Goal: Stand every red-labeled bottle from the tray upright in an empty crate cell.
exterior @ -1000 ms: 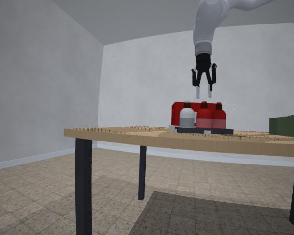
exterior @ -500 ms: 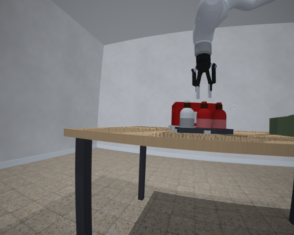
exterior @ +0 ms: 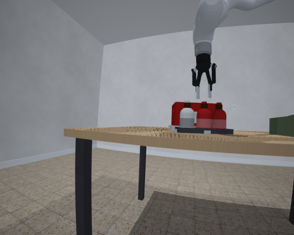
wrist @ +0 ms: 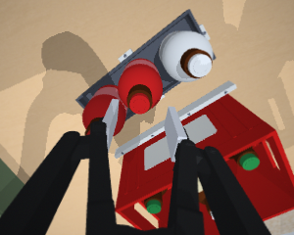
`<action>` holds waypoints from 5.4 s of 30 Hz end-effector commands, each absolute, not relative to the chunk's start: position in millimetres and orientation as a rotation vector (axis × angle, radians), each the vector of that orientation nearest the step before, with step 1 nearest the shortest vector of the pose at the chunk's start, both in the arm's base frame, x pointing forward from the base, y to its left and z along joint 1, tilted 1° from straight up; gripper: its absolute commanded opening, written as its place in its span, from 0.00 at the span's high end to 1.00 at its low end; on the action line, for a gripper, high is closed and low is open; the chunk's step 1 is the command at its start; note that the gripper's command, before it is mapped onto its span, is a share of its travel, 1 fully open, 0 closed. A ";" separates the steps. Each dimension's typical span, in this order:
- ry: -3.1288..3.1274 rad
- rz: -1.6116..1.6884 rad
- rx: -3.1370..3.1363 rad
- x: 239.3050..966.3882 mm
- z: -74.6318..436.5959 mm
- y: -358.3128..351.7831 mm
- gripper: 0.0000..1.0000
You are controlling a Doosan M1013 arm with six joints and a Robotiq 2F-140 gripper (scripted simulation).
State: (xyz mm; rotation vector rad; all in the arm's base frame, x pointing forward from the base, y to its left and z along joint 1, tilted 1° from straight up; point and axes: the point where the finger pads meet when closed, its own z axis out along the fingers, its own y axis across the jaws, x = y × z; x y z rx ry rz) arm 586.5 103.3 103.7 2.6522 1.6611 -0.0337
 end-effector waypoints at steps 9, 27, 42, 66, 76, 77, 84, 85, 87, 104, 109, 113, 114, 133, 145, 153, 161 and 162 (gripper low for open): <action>1.661 -0.033 2.652 586.5 103.7 103.3 0.62; 1.661 -0.034 2.652 586.4 95.7 103.1 0.62; 1.661 -0.034 2.652 586.2 77.4 102.7 0.62; 1.661 -0.034 2.652 586.0 62.6 102.4 0.62; 1.661 -0.034 2.652 586.0 62.3 102.4 0.62; 1.661 -0.034 2.652 586.0 62.3 102.4 0.62; 1.661 -0.034 2.652 586.0 62.3 102.4 0.62; 1.661 -0.034 2.652 586.0 62.3 102.4 0.62; 1.661 -0.034 2.652 586.0 62.3 102.4 0.62; 1.661 -0.034 2.652 586.0 62.3 102.4 0.62; 1.661 -0.034 2.652 586.0 62.3 102.4 1.00; 1.661 -0.034 2.652 586.0 62.3 102.4 1.00; 1.661 -0.034 2.652 586.0 62.3 102.4 1.00; 1.661 -0.034 2.652 586.0 62.3 102.4 1.00; 1.661 -0.034 2.652 586.0 62.3 102.4 1.00; 1.661 -0.034 2.652 586.0 62.3 102.4 1.00; 1.661 -0.034 2.652 586.0 62.3 102.4 1.00; 1.661 -0.034 2.652 586.0 62.3 102.4 1.00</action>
